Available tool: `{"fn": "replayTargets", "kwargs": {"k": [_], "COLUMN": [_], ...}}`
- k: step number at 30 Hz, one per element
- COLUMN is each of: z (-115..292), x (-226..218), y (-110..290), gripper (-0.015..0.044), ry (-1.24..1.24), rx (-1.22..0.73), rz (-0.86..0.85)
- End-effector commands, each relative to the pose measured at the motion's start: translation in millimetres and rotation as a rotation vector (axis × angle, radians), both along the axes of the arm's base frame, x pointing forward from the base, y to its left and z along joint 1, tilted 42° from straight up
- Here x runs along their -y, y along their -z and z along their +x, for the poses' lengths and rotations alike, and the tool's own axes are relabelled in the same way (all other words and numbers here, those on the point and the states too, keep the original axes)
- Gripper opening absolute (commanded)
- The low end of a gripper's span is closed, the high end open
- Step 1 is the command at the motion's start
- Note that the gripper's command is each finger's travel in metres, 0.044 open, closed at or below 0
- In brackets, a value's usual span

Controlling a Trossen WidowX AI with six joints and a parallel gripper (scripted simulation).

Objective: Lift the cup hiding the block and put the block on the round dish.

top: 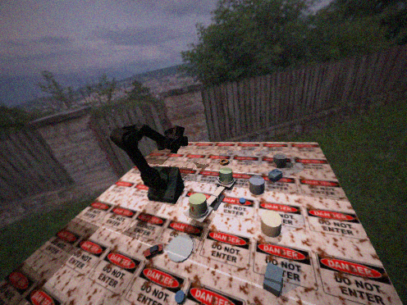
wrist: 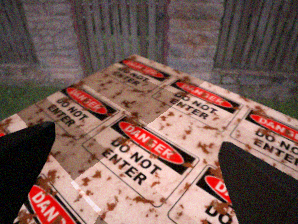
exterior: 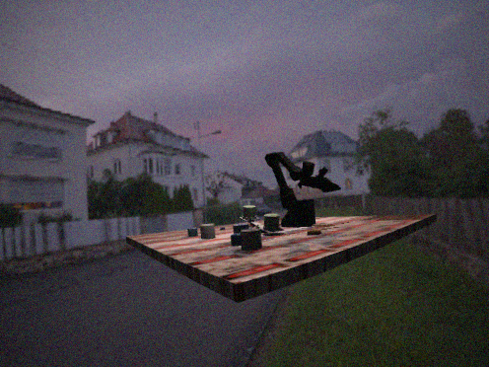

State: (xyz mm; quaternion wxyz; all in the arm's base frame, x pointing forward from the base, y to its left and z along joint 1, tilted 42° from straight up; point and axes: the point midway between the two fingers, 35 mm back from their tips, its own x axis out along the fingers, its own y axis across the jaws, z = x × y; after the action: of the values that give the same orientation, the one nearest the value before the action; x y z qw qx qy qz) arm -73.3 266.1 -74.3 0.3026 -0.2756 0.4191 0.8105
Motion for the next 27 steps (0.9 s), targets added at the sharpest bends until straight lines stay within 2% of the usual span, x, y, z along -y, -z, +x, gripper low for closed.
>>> {"fn": "replayTargets", "kwargs": {"k": [1,27], "z": [8,71], "x": [-2,30], "y": [3,11], "gripper": [0.044,0.044], "ry": [0.076,0.648], "rx": [0.043,0.403], "rz": [-0.084,-0.657]}}
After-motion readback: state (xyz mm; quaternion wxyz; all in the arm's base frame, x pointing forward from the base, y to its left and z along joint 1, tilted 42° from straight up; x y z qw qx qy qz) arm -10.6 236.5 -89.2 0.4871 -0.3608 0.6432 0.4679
